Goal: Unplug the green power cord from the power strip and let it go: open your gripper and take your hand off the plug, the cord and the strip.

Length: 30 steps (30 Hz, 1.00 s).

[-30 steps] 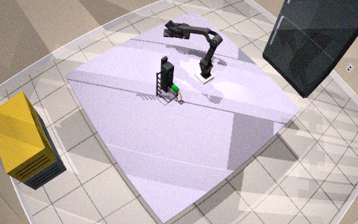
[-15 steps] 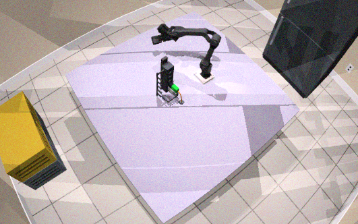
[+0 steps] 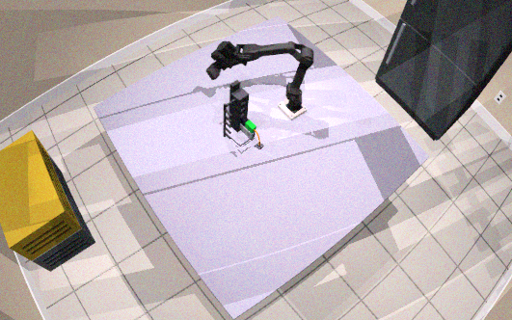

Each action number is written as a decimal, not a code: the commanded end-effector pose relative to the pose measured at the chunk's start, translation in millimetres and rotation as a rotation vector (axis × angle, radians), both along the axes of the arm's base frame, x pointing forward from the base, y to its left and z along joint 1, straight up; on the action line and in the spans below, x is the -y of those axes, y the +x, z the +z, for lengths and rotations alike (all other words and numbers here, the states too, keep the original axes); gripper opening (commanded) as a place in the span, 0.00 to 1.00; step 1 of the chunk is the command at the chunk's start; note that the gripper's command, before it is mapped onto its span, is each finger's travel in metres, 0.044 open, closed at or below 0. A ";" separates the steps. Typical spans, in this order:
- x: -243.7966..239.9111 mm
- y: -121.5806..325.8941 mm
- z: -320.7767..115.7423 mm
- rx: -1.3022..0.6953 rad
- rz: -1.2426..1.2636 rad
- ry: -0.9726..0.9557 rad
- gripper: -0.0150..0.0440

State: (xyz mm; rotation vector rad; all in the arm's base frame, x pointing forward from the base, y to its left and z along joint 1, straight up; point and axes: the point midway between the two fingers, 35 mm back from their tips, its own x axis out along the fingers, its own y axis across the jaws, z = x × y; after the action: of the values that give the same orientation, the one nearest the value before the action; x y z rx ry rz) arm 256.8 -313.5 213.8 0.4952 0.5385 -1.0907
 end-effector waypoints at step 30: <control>-294.4 204.5 15.1 0.008 1.216 -0.243 0.53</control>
State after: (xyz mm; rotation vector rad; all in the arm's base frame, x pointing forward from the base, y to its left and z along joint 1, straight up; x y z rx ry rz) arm 458.6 -51.0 241.8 -0.0209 0.5137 -0.0656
